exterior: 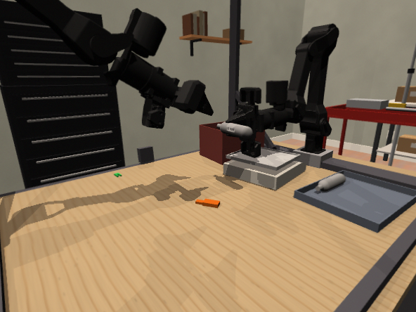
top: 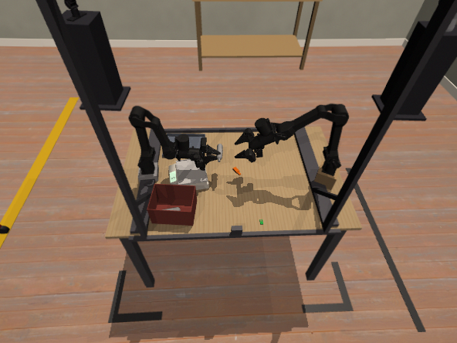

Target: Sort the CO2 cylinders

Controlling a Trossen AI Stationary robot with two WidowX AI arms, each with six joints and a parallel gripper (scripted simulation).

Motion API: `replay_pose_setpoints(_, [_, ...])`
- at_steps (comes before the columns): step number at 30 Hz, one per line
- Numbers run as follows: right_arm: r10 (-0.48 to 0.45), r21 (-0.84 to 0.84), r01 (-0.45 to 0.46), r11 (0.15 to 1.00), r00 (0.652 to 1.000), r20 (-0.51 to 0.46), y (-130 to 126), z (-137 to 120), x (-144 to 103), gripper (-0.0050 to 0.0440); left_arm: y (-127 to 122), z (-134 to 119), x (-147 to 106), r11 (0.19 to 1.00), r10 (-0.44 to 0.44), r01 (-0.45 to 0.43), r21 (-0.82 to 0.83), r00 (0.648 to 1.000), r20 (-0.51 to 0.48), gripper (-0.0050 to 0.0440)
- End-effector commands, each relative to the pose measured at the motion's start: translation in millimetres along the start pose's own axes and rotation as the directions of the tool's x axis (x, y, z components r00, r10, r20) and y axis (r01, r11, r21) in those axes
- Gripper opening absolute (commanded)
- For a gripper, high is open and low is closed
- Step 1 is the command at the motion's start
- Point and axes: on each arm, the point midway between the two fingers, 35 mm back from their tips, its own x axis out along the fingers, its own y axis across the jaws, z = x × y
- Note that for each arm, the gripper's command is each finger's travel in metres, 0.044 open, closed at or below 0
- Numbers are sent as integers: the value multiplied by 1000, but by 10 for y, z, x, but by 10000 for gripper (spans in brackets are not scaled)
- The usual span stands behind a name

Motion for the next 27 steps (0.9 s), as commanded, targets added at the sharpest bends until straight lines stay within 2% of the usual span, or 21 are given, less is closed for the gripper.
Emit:
replay_pose_setpoints(1, [0,3,0,1000,1000,-28,-2,-112,-44,440,108,1,17,998,58,-58,5,998,-3,-50])
replay_pose_setpoints(5, [0,3,0,1000,1000,-28,-2,-112,-44,440,108,1,17,998,58,-58,5,998,-3,-50])
replay_pose_setpoints(7, [0,3,0,1000,1000,-28,-2,-112,-44,440,228,2,25,997,83,-83,5,997,-3,-50])
replay_pose_setpoints(14, [0,3,0,1000,1000,-28,-2,-112,-44,440,245,2,24,996,85,-85,5,996,-3,-50])
replay_pose_setpoints(19, [0,3,0,1000,1000,-28,-2,-142,36,440,245,2,24,996,85,-85,5,996,-3,-50])
replay_pose_setpoints(27, [0,4,0,1000,1000,-27,4,-256,326,440,179,2,12,998,66,-66,2,998,-1,-50])
